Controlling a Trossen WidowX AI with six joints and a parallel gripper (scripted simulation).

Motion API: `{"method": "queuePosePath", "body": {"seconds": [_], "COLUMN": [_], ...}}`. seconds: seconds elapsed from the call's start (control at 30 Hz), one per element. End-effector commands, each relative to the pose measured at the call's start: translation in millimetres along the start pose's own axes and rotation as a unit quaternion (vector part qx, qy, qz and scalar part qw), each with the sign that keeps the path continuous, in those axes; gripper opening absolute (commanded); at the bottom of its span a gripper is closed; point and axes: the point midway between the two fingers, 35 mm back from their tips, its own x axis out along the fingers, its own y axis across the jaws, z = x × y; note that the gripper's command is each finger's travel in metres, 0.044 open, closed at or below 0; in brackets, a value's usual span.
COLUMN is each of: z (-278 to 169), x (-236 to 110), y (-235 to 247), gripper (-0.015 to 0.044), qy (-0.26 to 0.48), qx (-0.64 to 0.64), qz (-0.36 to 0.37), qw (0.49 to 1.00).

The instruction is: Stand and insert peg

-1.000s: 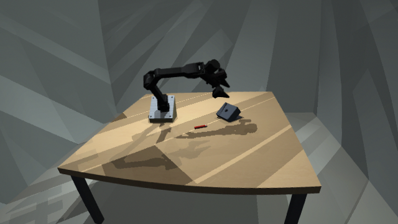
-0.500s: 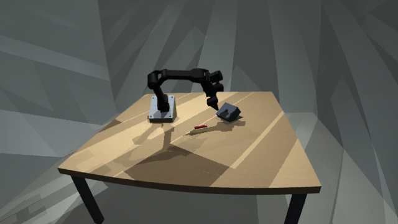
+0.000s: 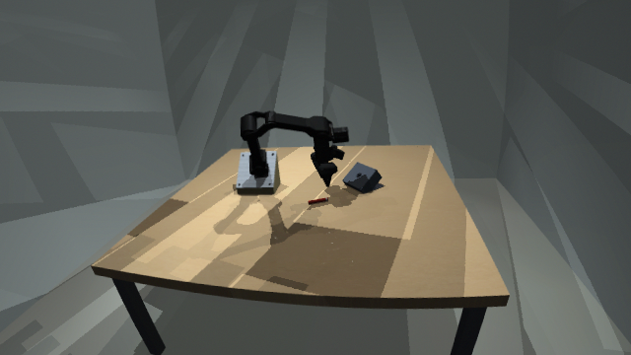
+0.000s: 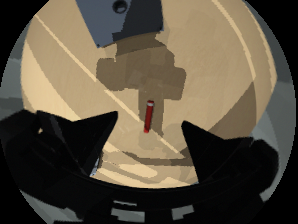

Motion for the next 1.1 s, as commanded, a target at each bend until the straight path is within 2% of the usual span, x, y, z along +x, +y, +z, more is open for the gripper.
{"method": "queuePosePath", "body": {"seconds": [0.0, 1.07], "z": [-5, -4], "x": [2, 50], "y": [0, -1], "gripper": [0.044, 0.044], "qy": [0.013, 0.012], "qx": [-0.013, -0.012], "qz": [-0.006, -0.006], "qw": [1.0, 1.0]}}
